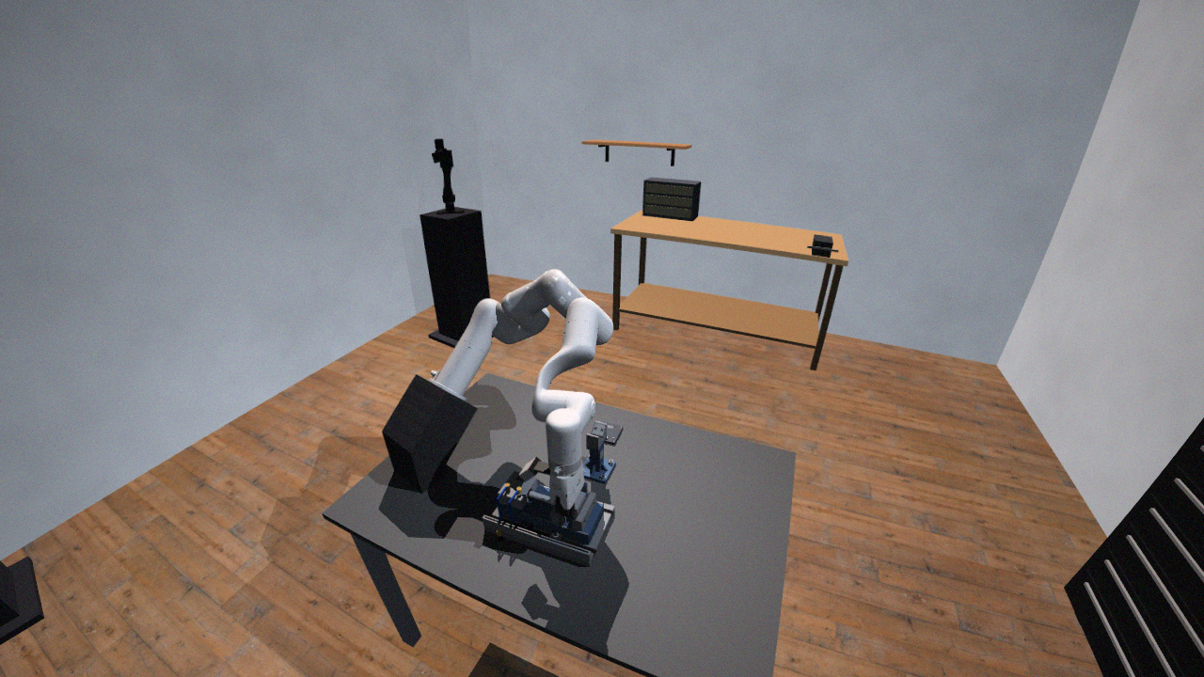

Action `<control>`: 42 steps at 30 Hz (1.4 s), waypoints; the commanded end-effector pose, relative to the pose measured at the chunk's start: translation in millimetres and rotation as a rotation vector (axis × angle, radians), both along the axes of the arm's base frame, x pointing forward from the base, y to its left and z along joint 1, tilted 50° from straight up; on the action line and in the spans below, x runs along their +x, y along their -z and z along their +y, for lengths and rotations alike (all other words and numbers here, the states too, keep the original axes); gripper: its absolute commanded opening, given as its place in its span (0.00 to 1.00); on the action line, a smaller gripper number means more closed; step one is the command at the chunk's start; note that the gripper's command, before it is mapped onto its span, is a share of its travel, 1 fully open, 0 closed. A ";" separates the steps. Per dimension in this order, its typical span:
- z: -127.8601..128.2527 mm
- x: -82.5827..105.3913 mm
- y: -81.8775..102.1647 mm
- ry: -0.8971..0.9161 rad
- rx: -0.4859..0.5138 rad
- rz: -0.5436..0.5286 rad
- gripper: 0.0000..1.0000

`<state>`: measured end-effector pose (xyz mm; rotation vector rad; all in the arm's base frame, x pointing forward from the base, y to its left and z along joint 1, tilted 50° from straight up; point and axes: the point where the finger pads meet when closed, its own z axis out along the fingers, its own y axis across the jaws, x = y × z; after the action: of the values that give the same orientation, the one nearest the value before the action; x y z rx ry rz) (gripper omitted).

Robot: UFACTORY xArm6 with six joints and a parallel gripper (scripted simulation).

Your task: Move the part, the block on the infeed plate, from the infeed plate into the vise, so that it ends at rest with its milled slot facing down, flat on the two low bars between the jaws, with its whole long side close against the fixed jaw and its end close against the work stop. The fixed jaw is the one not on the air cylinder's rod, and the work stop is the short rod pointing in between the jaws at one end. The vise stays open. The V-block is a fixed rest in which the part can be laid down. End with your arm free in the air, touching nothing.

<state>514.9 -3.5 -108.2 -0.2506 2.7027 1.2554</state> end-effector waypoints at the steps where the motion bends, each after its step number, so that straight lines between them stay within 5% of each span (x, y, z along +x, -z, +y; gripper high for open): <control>1: 1.2 0.5 -2.7 -0.001 0.002 -0.002 0.00; 42: 4.7 -0.7 -6.8 -0.001 0.002 -0.002 0.00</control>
<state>514.7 -4.8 -105.4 -0.2400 2.7082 1.2321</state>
